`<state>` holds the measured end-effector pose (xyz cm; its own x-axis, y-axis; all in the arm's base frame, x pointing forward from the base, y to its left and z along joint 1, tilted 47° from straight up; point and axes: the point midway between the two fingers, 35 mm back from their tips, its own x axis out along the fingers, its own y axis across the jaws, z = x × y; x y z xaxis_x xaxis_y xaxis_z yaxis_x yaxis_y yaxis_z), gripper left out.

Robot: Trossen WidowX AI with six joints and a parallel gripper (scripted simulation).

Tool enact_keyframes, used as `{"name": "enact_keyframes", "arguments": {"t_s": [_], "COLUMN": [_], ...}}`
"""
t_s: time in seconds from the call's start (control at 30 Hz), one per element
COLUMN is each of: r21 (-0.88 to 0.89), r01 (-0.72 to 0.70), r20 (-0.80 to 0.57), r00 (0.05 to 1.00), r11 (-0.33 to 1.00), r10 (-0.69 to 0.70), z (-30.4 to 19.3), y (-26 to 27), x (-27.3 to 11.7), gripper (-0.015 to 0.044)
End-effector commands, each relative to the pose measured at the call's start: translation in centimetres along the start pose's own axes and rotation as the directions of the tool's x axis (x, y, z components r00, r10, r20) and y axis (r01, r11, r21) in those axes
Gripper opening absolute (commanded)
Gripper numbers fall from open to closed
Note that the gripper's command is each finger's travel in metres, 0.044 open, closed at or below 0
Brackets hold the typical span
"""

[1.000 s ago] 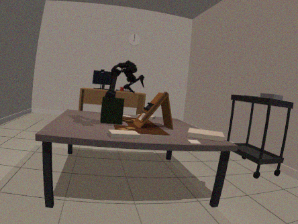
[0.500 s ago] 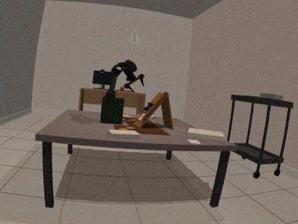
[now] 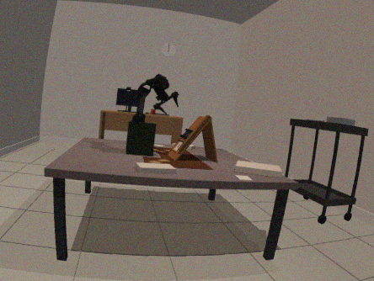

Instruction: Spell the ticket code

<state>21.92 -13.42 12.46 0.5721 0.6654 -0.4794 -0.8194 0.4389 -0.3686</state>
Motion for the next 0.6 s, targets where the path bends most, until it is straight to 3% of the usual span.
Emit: {"name": "enact_keyframes", "arguments": {"t_s": [0.0,0.07,0.3,0.57], "r21": [0.033,0.133,0.492,0.788], "r01": [-0.025,-0.083,-0.251,-0.262], "r20": [-0.004,-0.013,-0.05,-0.101], "r00": [1.0,0.996,0.948,0.838], "r11": [0.999,0.988,0.834,0.558], "r10": [0.025,0.086,0.315,0.536], "z": [-0.8,-3.3,-12.3,-21.0], "y": [0.3,1.0,5.2,12.6], "x": [0.4,1.6,6.7,12.0], "gripper": [0.0387,0.034,0.034,0.034]}}
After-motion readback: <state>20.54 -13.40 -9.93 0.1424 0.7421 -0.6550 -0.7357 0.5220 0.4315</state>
